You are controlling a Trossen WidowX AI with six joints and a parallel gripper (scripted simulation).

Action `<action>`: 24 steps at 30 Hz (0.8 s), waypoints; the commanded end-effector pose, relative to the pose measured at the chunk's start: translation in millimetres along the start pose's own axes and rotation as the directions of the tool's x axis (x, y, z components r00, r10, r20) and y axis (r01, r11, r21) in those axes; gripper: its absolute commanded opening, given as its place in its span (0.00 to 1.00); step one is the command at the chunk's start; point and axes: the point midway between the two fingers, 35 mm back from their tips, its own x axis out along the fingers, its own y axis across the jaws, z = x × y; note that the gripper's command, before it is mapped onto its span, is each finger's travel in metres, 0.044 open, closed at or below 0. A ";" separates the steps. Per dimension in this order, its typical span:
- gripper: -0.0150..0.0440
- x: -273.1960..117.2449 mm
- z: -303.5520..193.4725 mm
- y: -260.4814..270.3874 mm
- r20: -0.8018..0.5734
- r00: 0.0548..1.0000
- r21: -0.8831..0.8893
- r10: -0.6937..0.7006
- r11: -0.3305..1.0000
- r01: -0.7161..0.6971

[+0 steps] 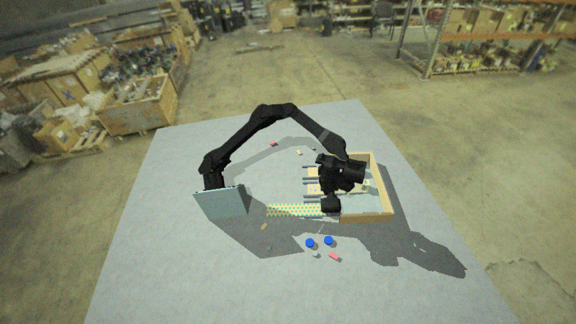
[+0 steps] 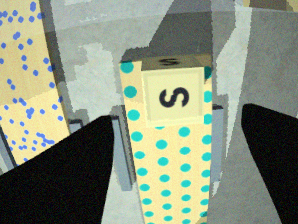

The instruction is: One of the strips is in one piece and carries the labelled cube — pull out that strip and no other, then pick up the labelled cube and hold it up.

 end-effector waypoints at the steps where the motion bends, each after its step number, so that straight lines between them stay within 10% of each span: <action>1: 0.68 8.3 -0.2 -0.3 -0.004 1.000 0.007 0.005 1.000 -0.005; 24: 0.68 46.0 0.1 0.1 -0.004 1.000 0.007 0.007 1.000 -0.007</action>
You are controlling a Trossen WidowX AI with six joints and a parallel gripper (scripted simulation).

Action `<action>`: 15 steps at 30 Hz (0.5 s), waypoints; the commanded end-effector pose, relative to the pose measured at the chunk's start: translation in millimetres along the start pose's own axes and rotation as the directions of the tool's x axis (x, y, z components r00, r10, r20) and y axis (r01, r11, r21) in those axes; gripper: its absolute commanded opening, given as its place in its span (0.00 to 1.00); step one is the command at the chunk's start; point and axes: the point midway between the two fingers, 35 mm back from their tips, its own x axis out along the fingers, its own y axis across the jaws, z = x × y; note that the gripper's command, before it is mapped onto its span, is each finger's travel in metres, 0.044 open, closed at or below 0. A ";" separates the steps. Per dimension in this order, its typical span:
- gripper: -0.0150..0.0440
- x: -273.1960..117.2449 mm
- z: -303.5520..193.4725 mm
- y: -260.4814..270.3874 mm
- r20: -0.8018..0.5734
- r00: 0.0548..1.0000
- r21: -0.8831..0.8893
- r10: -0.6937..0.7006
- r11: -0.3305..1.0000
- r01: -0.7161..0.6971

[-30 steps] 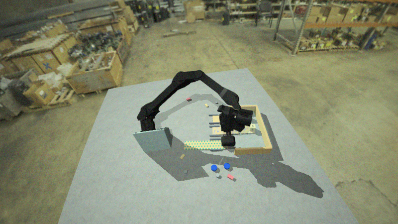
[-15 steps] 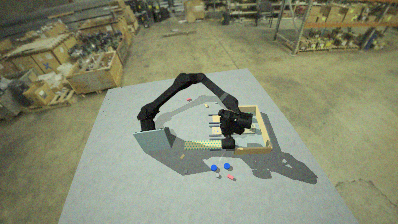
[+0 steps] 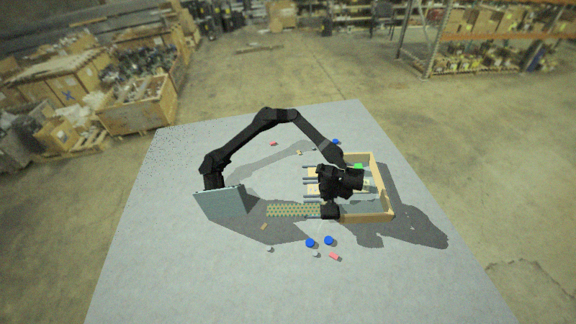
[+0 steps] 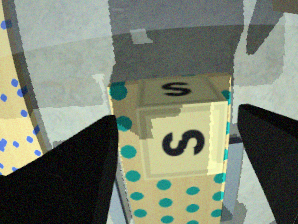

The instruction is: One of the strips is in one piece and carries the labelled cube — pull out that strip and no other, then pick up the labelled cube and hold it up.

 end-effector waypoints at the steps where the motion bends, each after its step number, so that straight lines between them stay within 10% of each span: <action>1: 0.68 6.6 -0.6 0.3 -0.001 1.000 0.005 0.004 1.000 -0.004; 15: 0.39 5.6 -0.5 0.3 -0.002 1.000 0.000 0.001 1.000 -0.001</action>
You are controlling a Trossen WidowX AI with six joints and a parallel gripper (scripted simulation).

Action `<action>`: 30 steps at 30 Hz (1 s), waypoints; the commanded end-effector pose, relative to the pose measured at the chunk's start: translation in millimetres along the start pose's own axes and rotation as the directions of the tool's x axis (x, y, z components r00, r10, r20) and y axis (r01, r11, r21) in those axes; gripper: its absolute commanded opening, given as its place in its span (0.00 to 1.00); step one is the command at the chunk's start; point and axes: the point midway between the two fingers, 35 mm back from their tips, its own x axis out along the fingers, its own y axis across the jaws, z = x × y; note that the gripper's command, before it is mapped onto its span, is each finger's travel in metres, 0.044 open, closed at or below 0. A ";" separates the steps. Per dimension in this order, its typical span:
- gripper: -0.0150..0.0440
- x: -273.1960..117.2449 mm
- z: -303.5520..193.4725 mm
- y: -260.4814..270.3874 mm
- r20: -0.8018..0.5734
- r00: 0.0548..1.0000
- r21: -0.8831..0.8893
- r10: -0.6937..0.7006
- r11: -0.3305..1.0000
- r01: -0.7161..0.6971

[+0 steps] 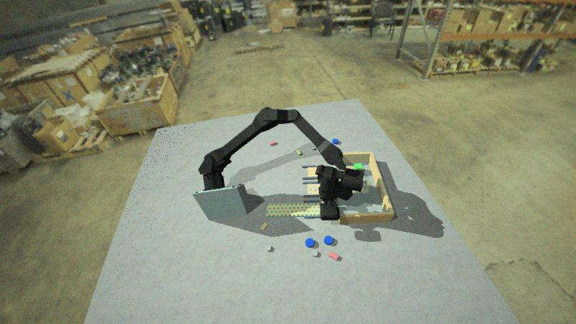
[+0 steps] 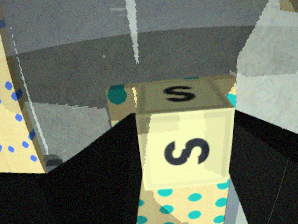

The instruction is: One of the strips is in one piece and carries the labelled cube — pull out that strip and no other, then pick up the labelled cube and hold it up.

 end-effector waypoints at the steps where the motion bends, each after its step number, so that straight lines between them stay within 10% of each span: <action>1: 0.34 -0.7 0.1 -0.1 0.001 1.000 0.000 0.000 1.000 0.000; 30: 0.25 -43.8 -85.0 2.6 -0.002 1.000 0.009 0.002 1.000 -0.002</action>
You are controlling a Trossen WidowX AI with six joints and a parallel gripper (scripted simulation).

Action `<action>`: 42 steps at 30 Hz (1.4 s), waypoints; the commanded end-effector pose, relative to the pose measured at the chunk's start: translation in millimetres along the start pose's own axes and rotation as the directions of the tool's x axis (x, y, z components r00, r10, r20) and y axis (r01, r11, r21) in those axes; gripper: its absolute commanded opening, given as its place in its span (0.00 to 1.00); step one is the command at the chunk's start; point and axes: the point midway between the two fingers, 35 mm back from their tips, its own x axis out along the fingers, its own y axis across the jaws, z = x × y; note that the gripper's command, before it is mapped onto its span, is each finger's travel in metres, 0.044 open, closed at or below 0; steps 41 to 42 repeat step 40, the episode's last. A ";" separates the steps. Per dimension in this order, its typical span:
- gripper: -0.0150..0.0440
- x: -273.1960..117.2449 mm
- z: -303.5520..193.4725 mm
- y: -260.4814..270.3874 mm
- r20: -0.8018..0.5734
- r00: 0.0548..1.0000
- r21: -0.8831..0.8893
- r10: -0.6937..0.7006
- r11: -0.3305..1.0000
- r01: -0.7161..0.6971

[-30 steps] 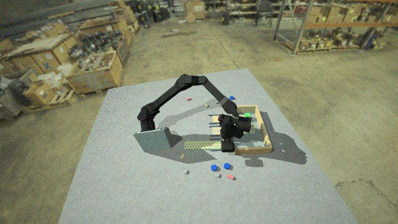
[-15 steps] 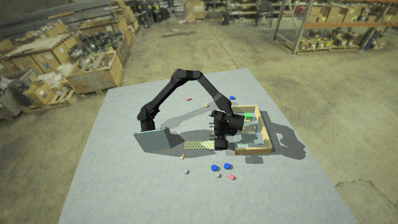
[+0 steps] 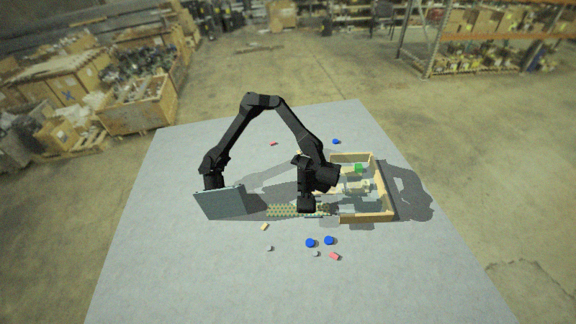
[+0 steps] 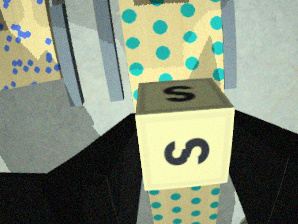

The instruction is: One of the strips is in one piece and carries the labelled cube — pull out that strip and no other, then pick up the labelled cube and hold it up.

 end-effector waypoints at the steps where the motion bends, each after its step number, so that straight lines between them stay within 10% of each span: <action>1: 0.25 -3.5 -10.9 -0.3 0.009 1.000 -0.006 -0.005 1.000 0.005; 42: 0.25 -38.4 -40.9 1.0 0.007 1.000 -0.004 -0.007 1.000 0.007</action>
